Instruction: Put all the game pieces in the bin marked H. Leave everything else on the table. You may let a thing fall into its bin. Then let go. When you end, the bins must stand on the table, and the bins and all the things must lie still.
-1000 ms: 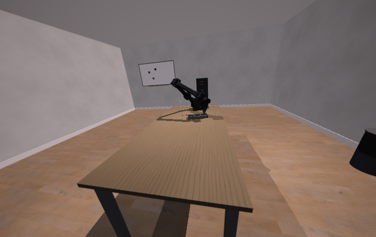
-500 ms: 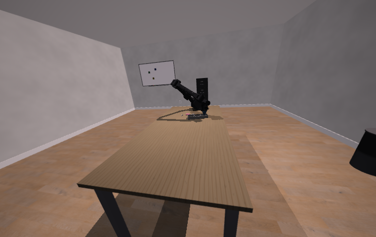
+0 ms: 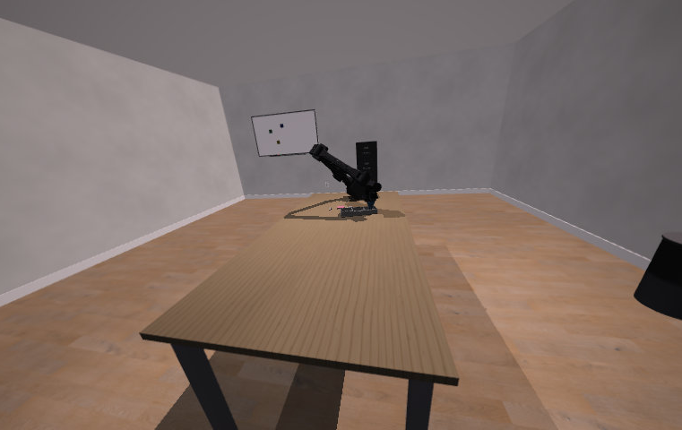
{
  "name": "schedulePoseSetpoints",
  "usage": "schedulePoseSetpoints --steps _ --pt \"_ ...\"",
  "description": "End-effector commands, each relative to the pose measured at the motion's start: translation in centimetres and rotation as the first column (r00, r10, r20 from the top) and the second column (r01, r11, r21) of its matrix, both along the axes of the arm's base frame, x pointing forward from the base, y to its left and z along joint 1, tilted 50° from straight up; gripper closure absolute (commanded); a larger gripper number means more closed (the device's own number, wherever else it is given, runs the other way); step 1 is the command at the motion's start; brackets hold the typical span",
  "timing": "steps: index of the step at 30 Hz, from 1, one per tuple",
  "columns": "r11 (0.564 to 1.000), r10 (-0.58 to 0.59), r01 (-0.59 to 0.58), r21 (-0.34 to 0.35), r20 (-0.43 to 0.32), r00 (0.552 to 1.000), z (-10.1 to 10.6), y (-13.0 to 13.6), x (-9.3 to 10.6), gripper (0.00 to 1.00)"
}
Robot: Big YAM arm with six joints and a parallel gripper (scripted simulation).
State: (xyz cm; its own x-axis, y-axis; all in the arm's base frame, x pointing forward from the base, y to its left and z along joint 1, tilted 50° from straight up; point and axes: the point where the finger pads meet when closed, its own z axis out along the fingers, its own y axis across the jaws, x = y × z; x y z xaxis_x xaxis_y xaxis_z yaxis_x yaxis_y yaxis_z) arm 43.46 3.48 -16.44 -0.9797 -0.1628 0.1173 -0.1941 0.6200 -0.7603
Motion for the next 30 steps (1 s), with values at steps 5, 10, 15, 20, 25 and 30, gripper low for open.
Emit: schedulePoseSetpoints --steps 5,10,15,20,25,30 --pt "1.000 0.018 -0.018 0.011 0.026 1.000 0.7 0.9 1.1 0.92" --pt "1.000 0.018 -0.018 0.011 0.026 1.000 0.6 0.9 1.1 0.92" --pt "1.000 0.018 -0.018 0.011 0.026 1.000 0.6 0.9 1.1 0.92" --pt "1.000 0.018 -0.018 0.011 0.026 1.000 0.6 0.8 1.1 0.92" --pt "0.999 0.038 -0.038 0.010 0.020 0.999 1.3 1.4 0.6 0.92" --pt "0.999 0.030 -0.031 0.018 0.043 0.999 2.0 2.7 1.3 0.92"
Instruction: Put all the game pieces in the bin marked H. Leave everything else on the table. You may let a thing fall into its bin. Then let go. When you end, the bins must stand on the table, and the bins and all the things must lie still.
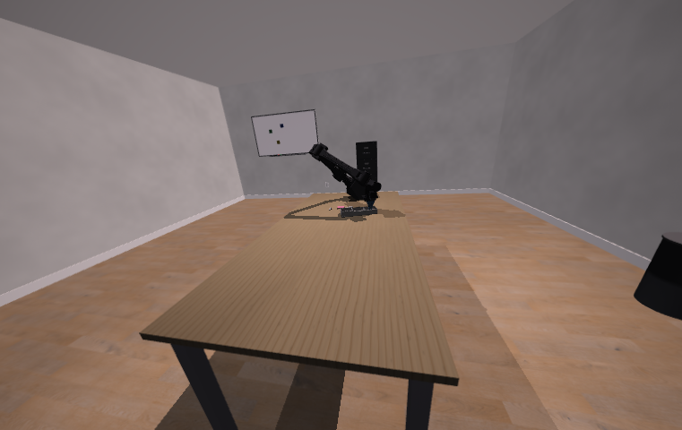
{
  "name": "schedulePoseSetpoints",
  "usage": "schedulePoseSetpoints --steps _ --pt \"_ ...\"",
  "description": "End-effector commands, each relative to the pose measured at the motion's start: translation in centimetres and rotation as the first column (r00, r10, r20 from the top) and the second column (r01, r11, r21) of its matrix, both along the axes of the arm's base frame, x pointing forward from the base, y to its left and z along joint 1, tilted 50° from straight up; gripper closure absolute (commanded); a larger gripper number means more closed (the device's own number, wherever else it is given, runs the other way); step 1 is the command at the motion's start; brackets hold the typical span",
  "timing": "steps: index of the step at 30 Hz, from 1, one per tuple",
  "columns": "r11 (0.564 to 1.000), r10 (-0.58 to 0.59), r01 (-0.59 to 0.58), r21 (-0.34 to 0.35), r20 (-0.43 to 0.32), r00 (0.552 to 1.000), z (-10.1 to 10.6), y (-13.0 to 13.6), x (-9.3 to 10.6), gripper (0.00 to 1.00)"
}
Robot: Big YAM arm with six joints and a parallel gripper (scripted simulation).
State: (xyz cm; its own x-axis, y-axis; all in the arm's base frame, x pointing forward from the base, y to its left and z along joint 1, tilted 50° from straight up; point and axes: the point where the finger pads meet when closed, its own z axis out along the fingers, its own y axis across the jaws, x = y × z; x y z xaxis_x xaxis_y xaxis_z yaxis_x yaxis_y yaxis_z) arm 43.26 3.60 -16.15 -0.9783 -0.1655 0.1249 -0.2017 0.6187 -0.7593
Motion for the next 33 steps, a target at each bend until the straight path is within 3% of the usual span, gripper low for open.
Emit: schedulePoseSetpoints --steps 1,19,25,28,31,33 --pt "0.999 0.027 -0.028 0.019 0.050 0.998 1.8 2.6 1.5 0.92" --pt "0.999 0.027 -0.029 0.026 0.065 0.998 3.3 4.5 2.0 0.92" --pt "0.999 0.026 -0.028 0.030 0.066 0.997 4.8 6.4 1.9 0.92" --pt "0.999 0.028 -0.029 0.022 0.056 0.998 4.4 6.3 1.7 0.92" --pt "1.000 -0.013 0.012 0.015 0.041 0.999 3.6 4.3 1.7 0.92" --pt "1.000 0.015 -0.015 0.015 0.036 0.999 3.8 5.0 1.1 0.92"
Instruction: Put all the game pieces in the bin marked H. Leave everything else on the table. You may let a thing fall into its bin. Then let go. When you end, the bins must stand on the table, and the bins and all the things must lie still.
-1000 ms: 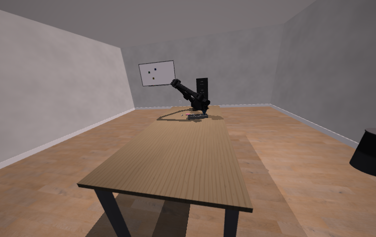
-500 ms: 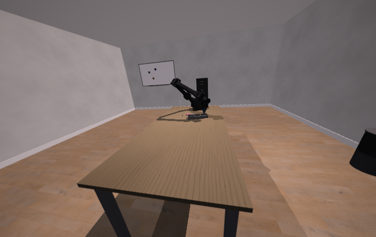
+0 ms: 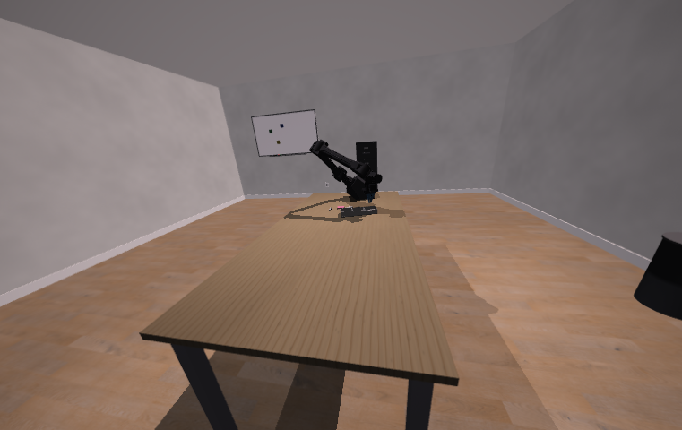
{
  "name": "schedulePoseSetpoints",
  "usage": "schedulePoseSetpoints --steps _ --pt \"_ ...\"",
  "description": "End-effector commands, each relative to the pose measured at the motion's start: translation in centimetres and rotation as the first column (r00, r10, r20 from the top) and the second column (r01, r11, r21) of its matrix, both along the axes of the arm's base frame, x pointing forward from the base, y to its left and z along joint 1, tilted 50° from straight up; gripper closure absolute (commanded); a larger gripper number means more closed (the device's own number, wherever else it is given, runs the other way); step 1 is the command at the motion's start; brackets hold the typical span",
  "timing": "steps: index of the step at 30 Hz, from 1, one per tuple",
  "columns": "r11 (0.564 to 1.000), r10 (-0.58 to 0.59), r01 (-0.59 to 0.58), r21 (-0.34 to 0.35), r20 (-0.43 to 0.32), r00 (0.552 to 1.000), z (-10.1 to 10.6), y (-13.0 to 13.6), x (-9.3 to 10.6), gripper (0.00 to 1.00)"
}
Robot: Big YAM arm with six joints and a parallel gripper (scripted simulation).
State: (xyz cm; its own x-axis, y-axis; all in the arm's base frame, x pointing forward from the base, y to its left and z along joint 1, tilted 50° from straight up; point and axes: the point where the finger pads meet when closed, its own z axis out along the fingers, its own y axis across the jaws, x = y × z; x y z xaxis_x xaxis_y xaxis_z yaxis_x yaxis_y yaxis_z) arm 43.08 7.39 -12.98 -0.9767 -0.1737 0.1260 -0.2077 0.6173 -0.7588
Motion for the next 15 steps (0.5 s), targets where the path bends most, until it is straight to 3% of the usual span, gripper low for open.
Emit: schedulePoseSetpoints --steps 1,3,15 --pt "0.999 0.018 -0.020 0.031 0.067 0.998 2.2 3.4 2.0 0.92" --pt "0.999 0.018 -0.020 0.031 0.067 0.998 2.2 3.4 2.0 0.92" --pt "0.999 0.017 -0.020 0.042 0.069 0.997 9.0 11.3 1.1 0.92"
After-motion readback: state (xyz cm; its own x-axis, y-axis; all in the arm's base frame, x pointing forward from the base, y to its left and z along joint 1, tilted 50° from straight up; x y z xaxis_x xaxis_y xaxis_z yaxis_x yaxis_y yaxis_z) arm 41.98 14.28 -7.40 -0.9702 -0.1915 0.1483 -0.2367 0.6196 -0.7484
